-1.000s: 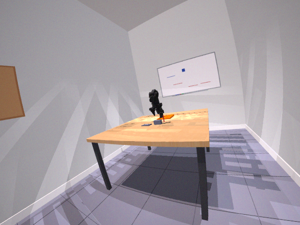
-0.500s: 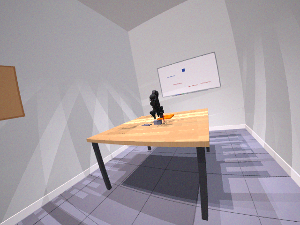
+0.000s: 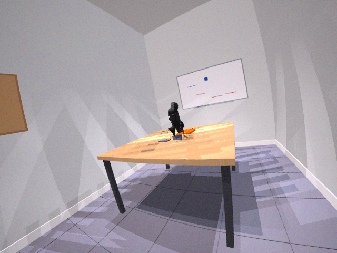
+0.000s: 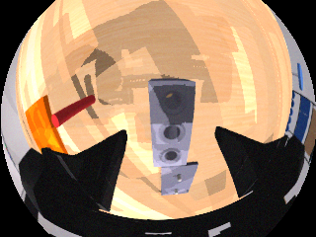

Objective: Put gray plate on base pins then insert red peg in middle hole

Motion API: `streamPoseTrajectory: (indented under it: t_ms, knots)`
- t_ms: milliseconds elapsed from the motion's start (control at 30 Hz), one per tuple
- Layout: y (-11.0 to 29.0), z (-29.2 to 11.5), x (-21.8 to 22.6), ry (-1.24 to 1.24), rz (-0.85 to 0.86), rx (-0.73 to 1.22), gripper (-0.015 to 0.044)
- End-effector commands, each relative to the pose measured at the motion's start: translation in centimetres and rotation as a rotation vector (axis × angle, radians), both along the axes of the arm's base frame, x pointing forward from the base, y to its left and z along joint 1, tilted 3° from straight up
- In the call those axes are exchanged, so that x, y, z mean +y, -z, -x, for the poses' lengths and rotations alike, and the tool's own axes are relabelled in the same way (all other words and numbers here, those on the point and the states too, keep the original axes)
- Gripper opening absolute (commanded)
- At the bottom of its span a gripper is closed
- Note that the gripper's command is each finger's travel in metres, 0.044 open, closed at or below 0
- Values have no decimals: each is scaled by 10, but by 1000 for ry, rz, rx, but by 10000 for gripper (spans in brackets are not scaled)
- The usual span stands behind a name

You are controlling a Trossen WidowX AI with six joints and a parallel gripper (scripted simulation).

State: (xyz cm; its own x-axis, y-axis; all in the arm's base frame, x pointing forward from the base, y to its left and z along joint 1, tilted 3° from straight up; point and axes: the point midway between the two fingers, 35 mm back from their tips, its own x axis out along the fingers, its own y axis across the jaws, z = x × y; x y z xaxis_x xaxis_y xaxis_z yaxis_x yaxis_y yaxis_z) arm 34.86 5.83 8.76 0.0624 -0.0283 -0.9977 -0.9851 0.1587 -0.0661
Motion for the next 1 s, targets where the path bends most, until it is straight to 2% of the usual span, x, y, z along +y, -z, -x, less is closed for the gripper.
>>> streamPoseTrajectory:
  t_ms: [0,833,967]
  knots:
    - [8,-1,0,1,2,4,440]
    - [45,-1,-2,1,2,4,440]
    - [45,-1,-2,1,2,4,335]
